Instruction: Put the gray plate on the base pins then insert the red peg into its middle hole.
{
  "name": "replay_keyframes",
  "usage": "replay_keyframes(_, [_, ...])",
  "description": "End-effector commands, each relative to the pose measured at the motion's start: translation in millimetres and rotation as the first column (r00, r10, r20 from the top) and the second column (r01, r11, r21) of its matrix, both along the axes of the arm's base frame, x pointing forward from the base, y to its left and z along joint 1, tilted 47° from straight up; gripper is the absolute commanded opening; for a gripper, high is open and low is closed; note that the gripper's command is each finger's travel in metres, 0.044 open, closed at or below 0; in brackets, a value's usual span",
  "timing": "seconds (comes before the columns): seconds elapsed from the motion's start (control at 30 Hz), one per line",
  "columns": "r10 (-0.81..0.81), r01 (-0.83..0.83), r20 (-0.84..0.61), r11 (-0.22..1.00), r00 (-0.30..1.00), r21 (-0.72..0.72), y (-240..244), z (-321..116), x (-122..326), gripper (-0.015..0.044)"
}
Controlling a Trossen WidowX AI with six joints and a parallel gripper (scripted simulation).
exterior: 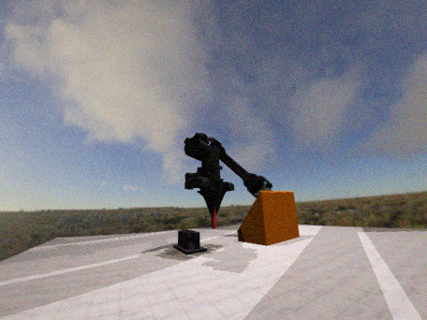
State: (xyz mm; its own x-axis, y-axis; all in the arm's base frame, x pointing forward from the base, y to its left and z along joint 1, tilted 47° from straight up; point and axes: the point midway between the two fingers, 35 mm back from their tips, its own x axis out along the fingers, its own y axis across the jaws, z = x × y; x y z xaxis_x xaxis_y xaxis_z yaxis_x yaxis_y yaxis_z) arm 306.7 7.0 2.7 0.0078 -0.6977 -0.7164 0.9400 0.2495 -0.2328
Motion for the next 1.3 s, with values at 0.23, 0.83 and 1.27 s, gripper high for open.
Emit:
replay_keyframes(0.23, [0.003,-0.003,0.014,1.000,1.000,-0.005,-20.4,24.7,13.8,0.0000])
replay_keyframes(0.83, [-0.001,0.002,0.018,1.000,1.000,-0.023,-59.5,63.7,22.9,0.0000])
replay_keyframes(1.27, [-0.006,0.007,0.018,0.999,1.000,-0.037,-82.5,86.3,23.3,0.0000])
